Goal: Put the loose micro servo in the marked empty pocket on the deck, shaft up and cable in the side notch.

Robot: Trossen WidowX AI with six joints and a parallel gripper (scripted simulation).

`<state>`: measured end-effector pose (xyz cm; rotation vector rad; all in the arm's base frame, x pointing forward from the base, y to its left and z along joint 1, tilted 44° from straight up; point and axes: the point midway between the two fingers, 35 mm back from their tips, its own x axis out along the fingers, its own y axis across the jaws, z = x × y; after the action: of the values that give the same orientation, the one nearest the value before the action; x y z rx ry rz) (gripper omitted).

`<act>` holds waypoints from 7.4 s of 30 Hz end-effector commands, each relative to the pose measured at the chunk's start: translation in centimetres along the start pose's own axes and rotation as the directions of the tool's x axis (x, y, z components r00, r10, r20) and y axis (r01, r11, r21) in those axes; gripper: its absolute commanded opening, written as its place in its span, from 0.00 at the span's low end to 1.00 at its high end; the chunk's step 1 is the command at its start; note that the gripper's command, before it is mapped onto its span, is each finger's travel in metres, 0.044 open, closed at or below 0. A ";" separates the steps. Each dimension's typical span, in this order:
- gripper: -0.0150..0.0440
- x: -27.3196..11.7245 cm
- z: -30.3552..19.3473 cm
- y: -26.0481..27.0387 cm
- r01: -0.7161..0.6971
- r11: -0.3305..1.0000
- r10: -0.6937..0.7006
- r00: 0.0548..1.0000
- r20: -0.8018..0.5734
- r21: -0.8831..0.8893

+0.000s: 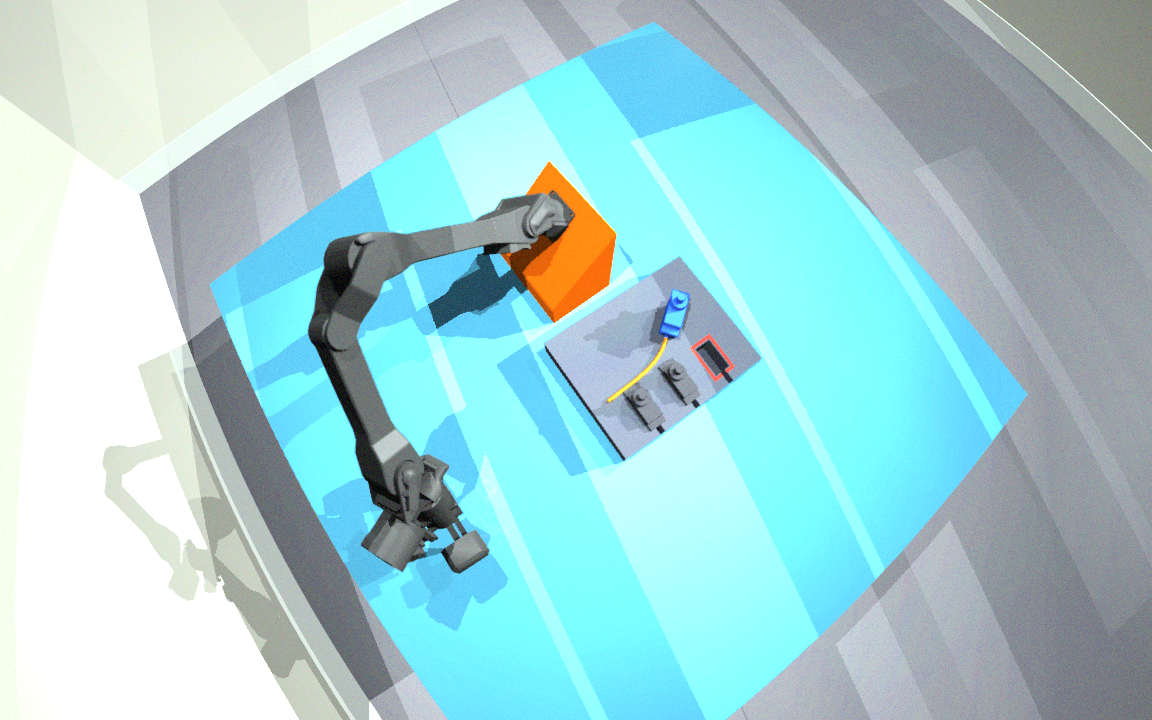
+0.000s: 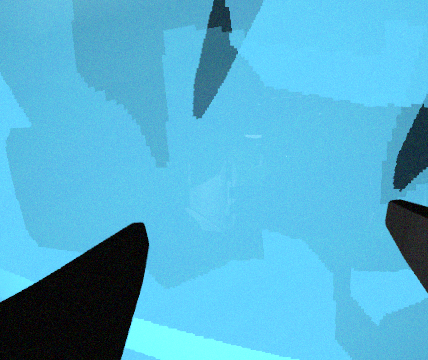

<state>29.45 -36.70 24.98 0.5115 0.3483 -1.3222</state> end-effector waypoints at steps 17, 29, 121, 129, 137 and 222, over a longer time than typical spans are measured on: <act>1.00 -8.6 -27.6 9.5 -0.052 0.973 -0.044 0.913 -0.406 -0.224; 1.00 -18.3 -41.2 4.8 -0.015 0.886 -0.188 0.902 -0.388 -0.464; 0.25 -21.9 -46.2 -2.2 0.028 0.810 -0.203 0.950 -0.237 -0.585; 0.25 -22.7 -49.1 -2.0 0.026 0.811 -0.203 0.950 -0.239 -0.584; 0.25 -22.7 -49.2 -2.0 0.009 0.779 -0.203 0.950 -0.239 -0.626; 0.25 -18.5 -49.4 8.4 -0.230 0.055 -0.197 0.951 -0.237 -0.972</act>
<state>35.88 6.89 -5.20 -0.5495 1.4435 -0.6213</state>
